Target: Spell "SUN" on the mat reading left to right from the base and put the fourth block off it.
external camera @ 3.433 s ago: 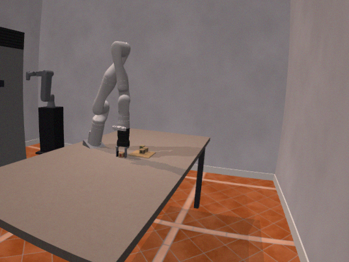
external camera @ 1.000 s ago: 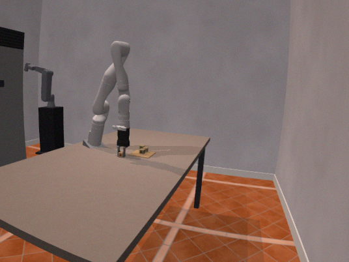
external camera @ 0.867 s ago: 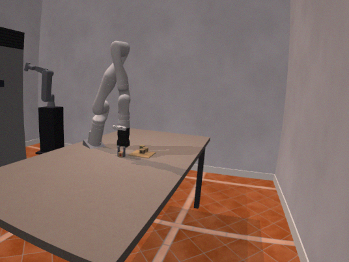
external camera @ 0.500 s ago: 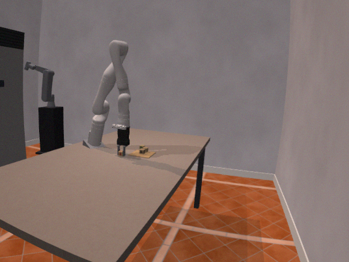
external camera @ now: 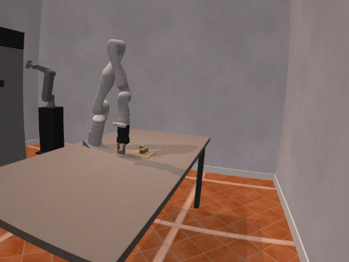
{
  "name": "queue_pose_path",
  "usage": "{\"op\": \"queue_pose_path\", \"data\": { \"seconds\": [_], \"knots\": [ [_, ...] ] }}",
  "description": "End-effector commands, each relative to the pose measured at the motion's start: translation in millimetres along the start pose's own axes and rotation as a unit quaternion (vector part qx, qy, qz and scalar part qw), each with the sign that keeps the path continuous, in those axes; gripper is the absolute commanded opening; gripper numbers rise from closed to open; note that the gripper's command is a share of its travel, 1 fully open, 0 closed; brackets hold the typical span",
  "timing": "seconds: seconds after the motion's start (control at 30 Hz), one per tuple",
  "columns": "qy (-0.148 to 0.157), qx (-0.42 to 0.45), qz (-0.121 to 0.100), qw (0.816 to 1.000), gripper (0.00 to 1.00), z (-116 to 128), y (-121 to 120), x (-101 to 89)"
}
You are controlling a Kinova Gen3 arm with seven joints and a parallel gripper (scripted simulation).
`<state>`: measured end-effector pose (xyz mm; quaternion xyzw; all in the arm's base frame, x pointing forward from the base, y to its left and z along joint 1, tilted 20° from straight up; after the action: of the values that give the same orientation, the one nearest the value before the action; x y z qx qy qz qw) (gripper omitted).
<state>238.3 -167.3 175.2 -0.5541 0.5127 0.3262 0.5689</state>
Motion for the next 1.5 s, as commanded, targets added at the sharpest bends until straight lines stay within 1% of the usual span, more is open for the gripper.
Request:
{"op": "queue_pose_path", "data": {
  "seconds": [0.0, 0.2, 0.6, 0.67, 1.17, 1.23, 1.47],
  "knots": [
    [0.001, 0.001, -0.006, 1.000, 0.57, -1.2, -2.5, -5.1],
    [0.001, 0.001, -0.006, 1.000, 0.57, -1.2, -2.4, -10.0],
    [0.001, 0.001, -0.006, 1.000, 0.57, -1.2, -2.2, -27.8],
    [0.001, 0.001, -0.006, 1.000, 0.57, -1.2, -2.2, -27.8],
    [0.001, 0.001, -0.006, 1.000, 0.57, -1.1, -1.9, -59.6],
    [0.001, 0.001, -0.006, 1.000, 0.57, -1.1, -1.9, -59.6],
    [0.001, 0.001, -0.006, 1.000, 0.57, -1.0, -1.7, -71.3]
  ]
}}
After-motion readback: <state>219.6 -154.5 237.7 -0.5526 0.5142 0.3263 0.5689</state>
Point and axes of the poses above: the point where the finger pads meet when closed, its own x axis out along the fingers, its own y axis across the jaws, z = x × y, the point moved 5 cm from there along -x, back along the fingers, and after that the axes turned 4 degrees about x, right-handed, at the moved point
